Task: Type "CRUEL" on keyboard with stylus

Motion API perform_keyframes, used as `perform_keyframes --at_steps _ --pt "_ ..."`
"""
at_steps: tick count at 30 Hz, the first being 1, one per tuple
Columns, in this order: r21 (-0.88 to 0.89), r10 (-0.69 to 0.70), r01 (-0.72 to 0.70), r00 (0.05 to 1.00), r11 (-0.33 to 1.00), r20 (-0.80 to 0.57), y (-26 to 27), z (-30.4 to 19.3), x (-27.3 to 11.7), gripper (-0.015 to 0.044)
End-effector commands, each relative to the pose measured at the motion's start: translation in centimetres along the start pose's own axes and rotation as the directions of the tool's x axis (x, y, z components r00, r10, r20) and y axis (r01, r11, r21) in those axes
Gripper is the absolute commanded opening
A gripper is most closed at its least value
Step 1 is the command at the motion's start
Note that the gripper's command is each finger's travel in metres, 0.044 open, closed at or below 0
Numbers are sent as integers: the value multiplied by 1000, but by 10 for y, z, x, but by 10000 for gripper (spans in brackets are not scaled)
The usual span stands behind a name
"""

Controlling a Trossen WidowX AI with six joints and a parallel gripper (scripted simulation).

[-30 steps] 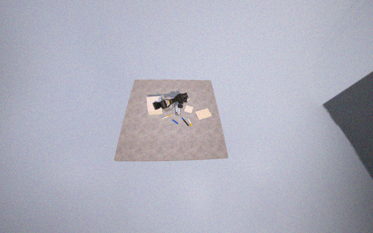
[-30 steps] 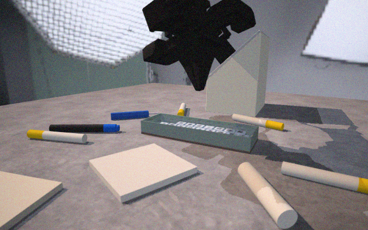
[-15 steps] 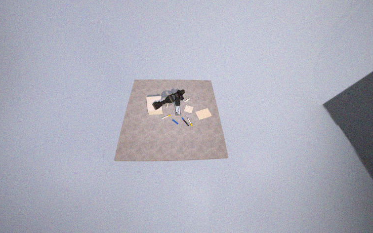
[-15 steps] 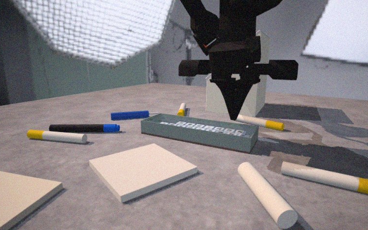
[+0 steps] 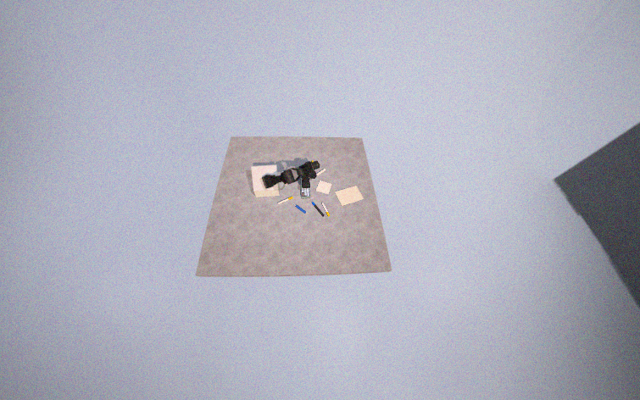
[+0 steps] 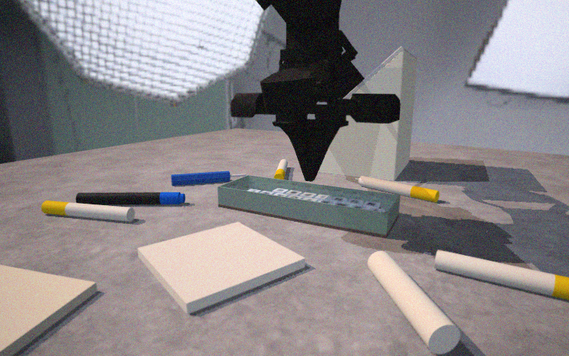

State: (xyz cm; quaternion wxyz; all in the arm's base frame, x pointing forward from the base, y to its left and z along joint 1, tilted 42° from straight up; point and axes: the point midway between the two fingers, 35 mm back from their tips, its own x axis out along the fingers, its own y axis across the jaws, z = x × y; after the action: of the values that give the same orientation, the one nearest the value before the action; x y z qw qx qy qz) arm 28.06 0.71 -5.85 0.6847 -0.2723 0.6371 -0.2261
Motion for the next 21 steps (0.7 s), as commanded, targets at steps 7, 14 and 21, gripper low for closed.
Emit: perform_keyframes --at_steps 7,14,21 --pt "-17 -4 4 1000 1000 3 -7 -3 0 0" --pt "-17 -4 4 1000 1000 3 -57 0 -1 0" --pt "-17 -8 8 1000 1000 2 -77 -2 0 0"
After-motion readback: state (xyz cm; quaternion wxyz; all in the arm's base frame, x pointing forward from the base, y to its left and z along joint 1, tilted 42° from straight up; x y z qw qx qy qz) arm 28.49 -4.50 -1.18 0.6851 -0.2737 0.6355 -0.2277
